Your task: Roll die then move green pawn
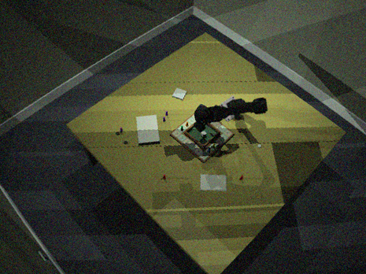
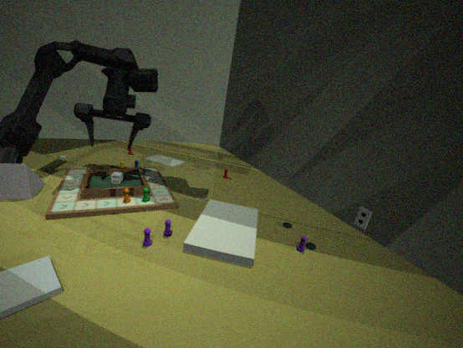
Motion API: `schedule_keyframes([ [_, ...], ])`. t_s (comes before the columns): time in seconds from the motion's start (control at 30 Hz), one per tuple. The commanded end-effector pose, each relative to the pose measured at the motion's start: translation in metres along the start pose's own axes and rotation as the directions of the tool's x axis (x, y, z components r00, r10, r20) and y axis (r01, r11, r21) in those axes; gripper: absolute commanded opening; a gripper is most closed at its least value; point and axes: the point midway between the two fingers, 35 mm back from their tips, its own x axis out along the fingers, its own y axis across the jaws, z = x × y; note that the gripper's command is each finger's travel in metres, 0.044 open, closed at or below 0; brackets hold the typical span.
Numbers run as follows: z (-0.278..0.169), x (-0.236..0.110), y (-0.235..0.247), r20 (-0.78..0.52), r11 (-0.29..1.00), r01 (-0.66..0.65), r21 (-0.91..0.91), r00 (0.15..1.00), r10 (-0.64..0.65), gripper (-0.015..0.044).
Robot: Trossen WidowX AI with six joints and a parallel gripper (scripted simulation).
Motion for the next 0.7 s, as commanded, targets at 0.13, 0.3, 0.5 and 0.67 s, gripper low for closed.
schedule_keyframes([
  [0.13,0.006,0.009,0.007,-0.343,0.995,-0.091,0.033,0.935,0.097,0.044],
  [0.3,0.014,0.014,0.009,-0.285,0.991,-0.092,-0.102,0.957,0.059,0.0361],
  [0.5,0.042,0.026,0.038,-0.304,0.758,-0.251,-0.602,0.95,0.073,0.0204],
  [0.67,0.067,0.041,0.059,-0.317,0.368,-0.326,-0.871,0.944,0.085,0.02],
])
